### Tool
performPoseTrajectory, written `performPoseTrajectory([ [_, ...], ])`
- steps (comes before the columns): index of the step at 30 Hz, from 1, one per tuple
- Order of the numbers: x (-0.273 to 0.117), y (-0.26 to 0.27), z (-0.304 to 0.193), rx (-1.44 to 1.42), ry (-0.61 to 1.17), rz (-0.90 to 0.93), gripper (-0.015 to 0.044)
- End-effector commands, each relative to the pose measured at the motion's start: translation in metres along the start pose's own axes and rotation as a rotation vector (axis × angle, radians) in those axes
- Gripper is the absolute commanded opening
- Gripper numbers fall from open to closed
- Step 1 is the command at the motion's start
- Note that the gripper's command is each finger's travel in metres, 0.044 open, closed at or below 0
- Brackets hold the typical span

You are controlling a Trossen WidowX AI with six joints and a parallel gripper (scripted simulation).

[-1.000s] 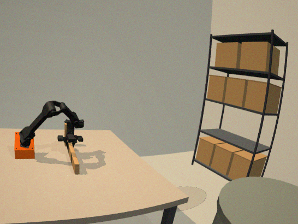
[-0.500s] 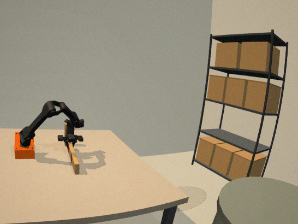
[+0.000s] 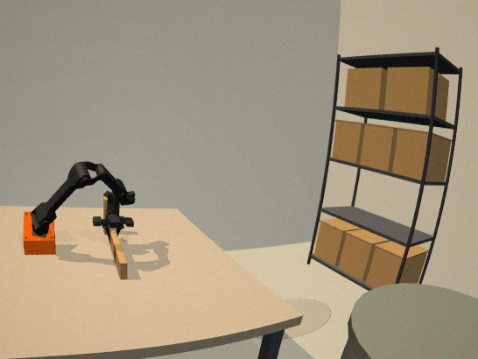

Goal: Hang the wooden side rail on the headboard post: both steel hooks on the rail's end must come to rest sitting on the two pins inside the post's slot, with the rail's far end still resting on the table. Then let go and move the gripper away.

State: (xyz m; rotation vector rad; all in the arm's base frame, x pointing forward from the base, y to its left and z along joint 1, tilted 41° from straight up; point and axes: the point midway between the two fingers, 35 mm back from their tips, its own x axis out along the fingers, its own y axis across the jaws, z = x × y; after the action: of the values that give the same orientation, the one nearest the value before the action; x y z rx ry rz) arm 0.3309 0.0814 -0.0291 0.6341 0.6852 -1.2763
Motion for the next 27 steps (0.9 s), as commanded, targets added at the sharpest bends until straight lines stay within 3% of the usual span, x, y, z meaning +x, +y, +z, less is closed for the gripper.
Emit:
performPoseTrajectory([
  [1,-0.0050,0.0023,-0.0031,-0.004,0.005,0.013,0.0000],
  [27,-0.0043,0.0028,-0.0056,-0.004,0.005,0.014,0.0000],
])
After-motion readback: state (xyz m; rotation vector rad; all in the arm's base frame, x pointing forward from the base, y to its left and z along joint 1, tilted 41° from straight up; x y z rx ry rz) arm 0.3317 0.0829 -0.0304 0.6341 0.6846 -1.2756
